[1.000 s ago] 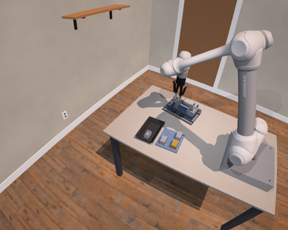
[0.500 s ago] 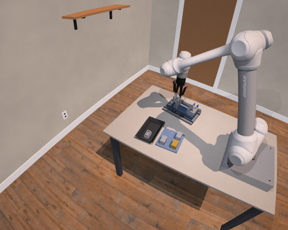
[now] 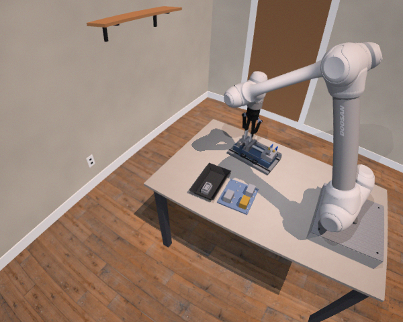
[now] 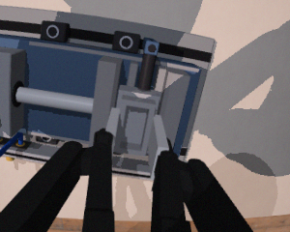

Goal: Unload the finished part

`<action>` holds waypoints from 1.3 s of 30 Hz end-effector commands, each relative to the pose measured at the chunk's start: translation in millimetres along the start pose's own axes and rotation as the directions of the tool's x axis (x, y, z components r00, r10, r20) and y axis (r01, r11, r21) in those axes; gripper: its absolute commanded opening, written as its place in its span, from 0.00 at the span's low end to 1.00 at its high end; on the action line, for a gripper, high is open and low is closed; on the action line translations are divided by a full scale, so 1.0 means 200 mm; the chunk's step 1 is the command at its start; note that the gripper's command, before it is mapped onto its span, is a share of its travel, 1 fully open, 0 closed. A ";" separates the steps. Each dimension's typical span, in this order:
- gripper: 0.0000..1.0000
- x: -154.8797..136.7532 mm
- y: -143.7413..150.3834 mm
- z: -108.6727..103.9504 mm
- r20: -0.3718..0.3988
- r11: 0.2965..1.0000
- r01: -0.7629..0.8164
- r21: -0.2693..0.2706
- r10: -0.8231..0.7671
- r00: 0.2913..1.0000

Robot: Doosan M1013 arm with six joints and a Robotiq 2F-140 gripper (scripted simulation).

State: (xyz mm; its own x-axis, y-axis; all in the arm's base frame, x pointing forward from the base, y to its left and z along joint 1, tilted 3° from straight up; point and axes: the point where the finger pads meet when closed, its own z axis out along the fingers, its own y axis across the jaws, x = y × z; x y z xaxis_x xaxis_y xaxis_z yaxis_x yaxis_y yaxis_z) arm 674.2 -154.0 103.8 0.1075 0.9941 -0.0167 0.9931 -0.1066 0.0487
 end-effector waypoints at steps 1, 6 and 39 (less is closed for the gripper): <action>0.00 0.00 0.00 0.00 0.000 1.000 0.000 0.000 0.000 1.000; 0.00 0.00 0.00 0.00 0.000 1.000 0.000 0.000 0.000 1.000; 0.00 0.00 0.00 -0.07 0.000 1.000 0.000 0.000 0.000 1.000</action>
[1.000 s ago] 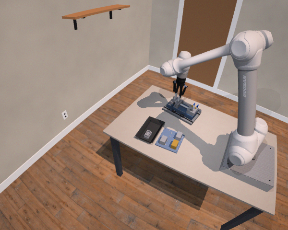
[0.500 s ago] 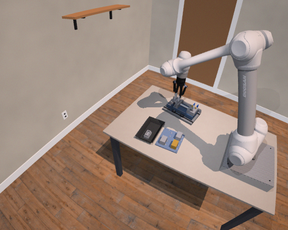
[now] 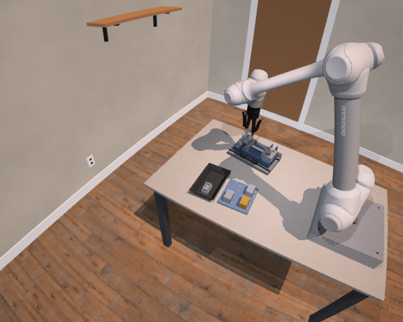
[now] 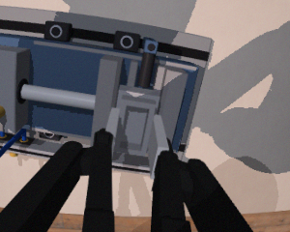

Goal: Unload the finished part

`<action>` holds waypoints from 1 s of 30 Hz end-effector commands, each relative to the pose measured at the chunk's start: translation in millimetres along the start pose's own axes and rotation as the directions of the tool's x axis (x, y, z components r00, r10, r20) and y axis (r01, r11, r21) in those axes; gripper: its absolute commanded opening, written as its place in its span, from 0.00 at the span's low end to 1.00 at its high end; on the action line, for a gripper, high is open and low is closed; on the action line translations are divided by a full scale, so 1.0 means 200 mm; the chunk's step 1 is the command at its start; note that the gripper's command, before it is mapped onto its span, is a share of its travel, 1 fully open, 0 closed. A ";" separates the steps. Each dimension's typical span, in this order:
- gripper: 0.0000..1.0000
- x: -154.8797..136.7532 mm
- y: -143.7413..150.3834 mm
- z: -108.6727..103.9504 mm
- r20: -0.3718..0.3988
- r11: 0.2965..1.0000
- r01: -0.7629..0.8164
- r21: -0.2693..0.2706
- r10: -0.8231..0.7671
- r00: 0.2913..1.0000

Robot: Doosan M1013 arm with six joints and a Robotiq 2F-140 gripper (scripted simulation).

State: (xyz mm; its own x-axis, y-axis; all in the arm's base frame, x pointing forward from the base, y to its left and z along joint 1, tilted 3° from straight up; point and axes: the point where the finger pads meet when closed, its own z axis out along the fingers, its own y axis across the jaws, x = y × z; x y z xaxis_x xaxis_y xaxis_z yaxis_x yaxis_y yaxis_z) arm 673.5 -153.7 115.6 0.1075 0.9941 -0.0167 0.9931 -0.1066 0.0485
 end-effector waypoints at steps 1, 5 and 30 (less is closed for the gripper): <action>0.00 0.00 0.00 -0.01 0.000 1.000 0.000 0.000 0.000 1.000; 0.00 0.00 0.00 -0.05 0.000 1.000 0.000 0.000 0.000 1.000; 0.00 0.00 0.00 -0.17 0.000 1.000 0.000 0.000 0.000 1.000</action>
State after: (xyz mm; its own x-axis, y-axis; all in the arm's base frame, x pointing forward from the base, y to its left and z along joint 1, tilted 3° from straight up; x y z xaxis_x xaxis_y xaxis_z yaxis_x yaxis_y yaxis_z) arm 672.0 -152.9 149.5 0.1075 0.9941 -0.0167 0.9931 -0.1066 0.0485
